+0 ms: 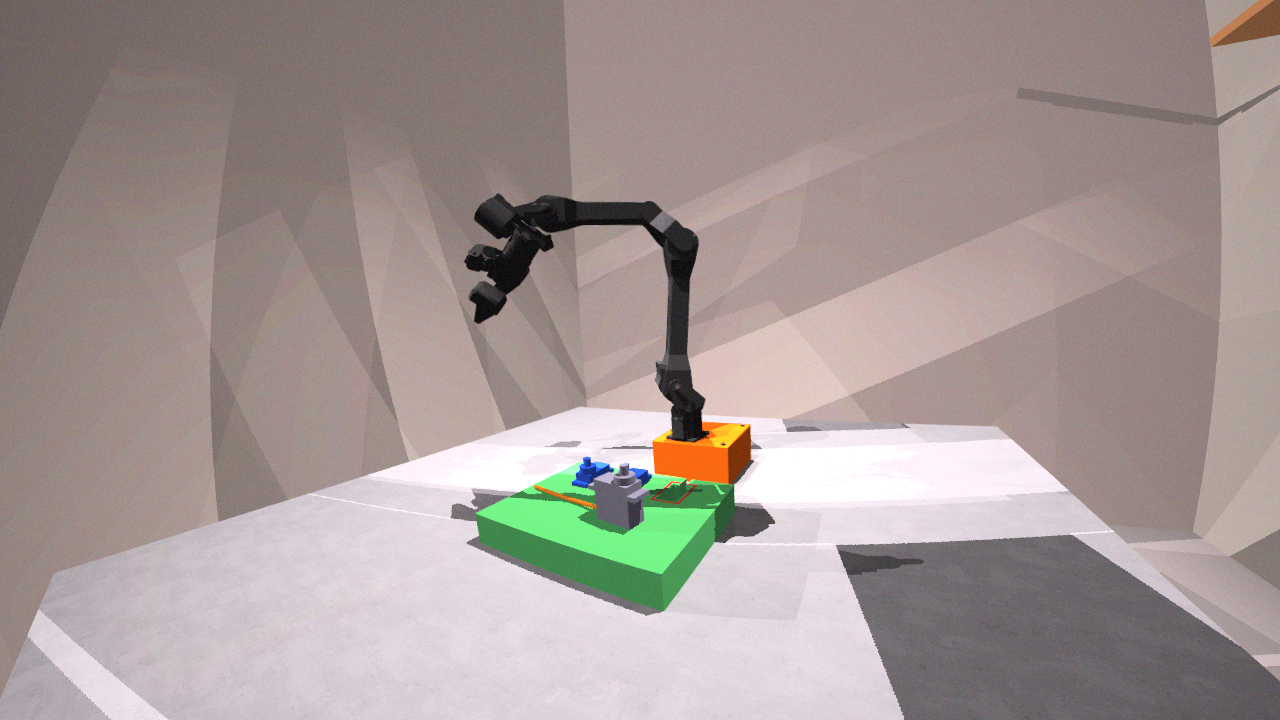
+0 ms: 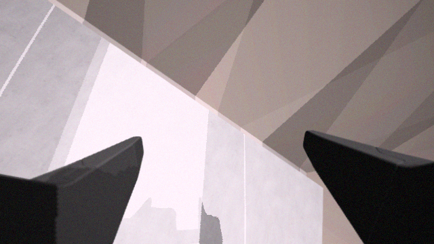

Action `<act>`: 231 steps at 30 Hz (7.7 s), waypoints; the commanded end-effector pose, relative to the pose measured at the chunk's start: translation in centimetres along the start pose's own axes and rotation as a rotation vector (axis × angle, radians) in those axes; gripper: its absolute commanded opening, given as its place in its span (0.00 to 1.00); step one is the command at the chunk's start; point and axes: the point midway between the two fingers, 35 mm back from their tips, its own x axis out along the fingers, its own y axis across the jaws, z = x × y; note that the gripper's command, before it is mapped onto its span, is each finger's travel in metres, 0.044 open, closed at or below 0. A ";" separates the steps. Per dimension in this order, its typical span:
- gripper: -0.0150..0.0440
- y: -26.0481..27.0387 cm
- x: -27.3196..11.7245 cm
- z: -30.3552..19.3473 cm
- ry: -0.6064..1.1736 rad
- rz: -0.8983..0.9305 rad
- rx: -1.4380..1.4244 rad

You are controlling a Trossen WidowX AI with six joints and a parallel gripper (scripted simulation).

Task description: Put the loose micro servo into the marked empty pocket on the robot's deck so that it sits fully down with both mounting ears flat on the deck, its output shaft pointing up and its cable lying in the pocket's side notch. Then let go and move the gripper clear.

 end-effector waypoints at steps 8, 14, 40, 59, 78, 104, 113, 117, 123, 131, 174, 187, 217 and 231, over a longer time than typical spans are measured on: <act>1.00 7.5 -0.6 -1.0 0.004 0.185 -0.317; 1.00 11.4 -1.4 -1.8 -0.009 0.279 -0.487; 1.00 25.5 -7.9 -9.1 -0.126 0.678 -1.267; 1.00 31.6 -13.8 -17.6 -0.262 0.949 -1.847; 1.00 33.8 -16.3 -23.1 -0.351 1.093 -2.161; 0.87 35.7 -14.1 -25.3 -0.351 1.093 -2.161; 0.50 35.7 -14.1 -25.3 -0.351 1.093 -2.161; 0.45 35.7 -14.1 -25.3 -0.351 1.093 -2.161; 0.25 35.3 -14.6 -24.7 -0.351 1.093 -2.161; 0.25 33.5 -15.8 -23.9 -0.350 1.093 -2.161; 0.25 35.0 -19.3 -26.1 -0.013 1.041 -1.629; 0.25 35.0 -19.3 -26.1 0.206 0.963 -1.223; 0.25 30.8 -19.1 -29.4 0.367 0.879 -0.895; 0.25 26.4 -18.8 -32.8 0.382 0.871 -0.875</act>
